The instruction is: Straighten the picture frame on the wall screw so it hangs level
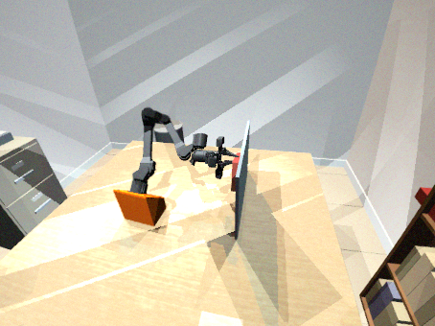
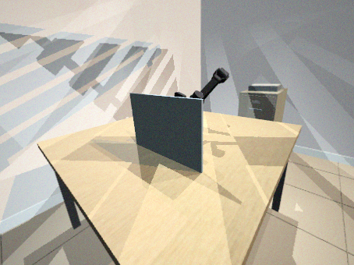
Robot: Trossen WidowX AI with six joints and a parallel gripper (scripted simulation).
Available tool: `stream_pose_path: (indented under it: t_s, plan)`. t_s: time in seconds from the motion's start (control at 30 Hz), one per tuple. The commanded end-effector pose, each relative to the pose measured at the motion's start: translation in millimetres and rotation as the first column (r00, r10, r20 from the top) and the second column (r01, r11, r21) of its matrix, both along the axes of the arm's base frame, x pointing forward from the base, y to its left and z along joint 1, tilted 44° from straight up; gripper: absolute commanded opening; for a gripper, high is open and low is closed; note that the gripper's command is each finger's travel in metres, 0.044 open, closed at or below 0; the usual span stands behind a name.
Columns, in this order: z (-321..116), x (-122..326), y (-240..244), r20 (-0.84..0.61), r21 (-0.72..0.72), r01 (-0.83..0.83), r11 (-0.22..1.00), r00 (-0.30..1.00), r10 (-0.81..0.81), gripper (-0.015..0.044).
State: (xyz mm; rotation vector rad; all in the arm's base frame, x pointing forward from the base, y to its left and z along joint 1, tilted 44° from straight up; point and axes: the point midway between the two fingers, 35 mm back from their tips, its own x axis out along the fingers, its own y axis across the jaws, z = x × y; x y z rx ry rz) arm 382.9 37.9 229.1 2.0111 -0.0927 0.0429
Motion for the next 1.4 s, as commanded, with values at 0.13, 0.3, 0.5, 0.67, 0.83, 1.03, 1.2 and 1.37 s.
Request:
stream_pose_path:
  t_s: [0.13,0.3,0.5,0.67,0.83,1.03,1.2,1.37]
  plan:
    - [-0.4,0.0,-0.4,0.004,0.059,-0.006,0.998,1.0,0.006,0.0]
    - [-0.4,0.0,-0.6,0.005,0.083,-0.008,0.997,1.0,0.008,0.0]
    - [-0.1,0.0,-0.8,0.007,0.114,-0.011,0.993,1.0,0.01,0.0]
    - [0.1,0.0,-1.0,0.009,0.141,-0.013,0.99,1.0,0.012,0.0]
    - [0.3,0.0,-1.2,0.01,0.165,-0.015,0.986,1.0,0.013,0.0]
    - [0.5,0.0,-1.5,0.012,0.196,-0.018,0.98,1.0,0.015,0.0]
    - [0.7,-0.1,-1.8,0.014,0.223,-0.02,0.975,1.0,0.017,0.0]
    - [0.9,-0.1,-2.0,0.016,0.247,-0.022,0.969,1.0,0.019,0.0]
